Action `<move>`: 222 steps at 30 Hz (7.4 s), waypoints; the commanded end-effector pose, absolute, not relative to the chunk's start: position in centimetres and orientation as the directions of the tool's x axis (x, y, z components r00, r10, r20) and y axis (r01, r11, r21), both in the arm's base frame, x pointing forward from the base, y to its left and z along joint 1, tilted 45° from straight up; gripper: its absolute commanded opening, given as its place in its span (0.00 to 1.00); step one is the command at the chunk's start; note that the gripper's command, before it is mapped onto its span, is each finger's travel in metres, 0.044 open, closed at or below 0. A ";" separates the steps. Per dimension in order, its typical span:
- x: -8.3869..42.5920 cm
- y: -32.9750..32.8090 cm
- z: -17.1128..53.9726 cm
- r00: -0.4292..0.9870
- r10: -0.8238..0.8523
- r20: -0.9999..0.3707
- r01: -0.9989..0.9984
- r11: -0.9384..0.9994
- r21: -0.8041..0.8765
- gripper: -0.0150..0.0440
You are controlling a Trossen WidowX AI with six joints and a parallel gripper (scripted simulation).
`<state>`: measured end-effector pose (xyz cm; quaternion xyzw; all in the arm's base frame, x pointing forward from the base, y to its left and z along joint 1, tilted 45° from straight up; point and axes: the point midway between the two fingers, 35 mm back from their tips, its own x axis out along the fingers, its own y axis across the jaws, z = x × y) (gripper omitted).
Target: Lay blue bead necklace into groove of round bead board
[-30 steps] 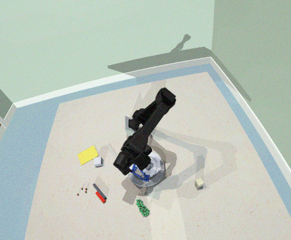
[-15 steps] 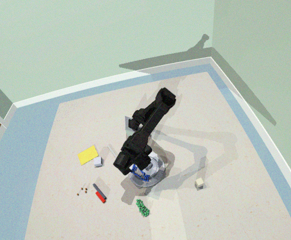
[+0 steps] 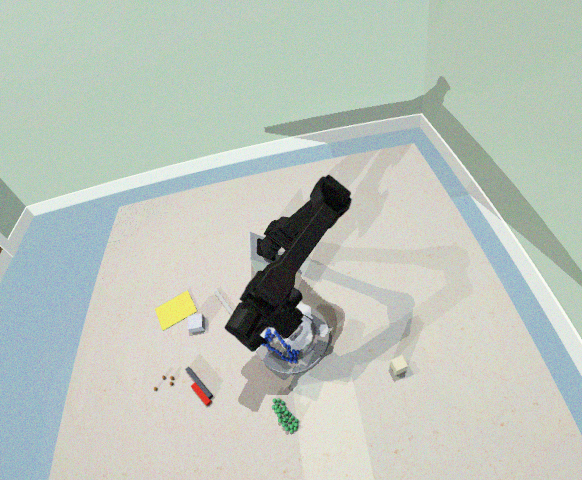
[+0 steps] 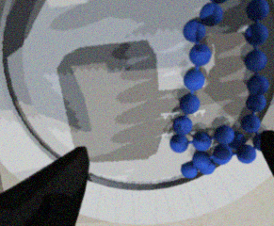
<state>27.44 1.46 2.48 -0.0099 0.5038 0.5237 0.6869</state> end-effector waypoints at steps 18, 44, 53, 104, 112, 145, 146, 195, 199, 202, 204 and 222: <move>28.6 0.3 3.6 -0.040 0.697 -0.716 -0.878 0.317 0.358 0.77; 28.3 2.4 1.6 -0.048 0.696 -0.716 -0.879 0.311 0.361 0.50; 28.3 2.4 1.6 -0.048 0.696 -0.716 -0.879 0.311 0.361 0.40; 33.5 1.8 1.2 -0.049 0.701 -0.711 -0.877 0.311 0.367 0.25; 33.5 2.2 0.8 -0.049 0.701 -0.711 -0.877 0.311 0.367 0.25; 33.5 2.2 0.8 -0.049 0.701 -0.711 -0.877 0.311 0.367 0.25; 33.5 2.2 0.8 -0.049 0.701 -0.711 -0.877 0.311 0.367 0.25; 33.6 1.7 1.2 -0.041 0.700 -0.713 -0.874 0.320 0.365 1.00; 33.6 1.7 1.2 -0.041 0.700 -0.713 -0.874 0.320 0.365 1.00; 33.6 1.7 1.2 -0.041 0.700 -0.713 -0.874 0.320 0.365 1.00; 33.6 1.7 1.2 -0.041 0.700 -0.713 -0.874 0.320 0.365 1.00; 32.1 0.5 2.9 -0.046 0.700 -0.713 0.202 0.705 0.679 0.84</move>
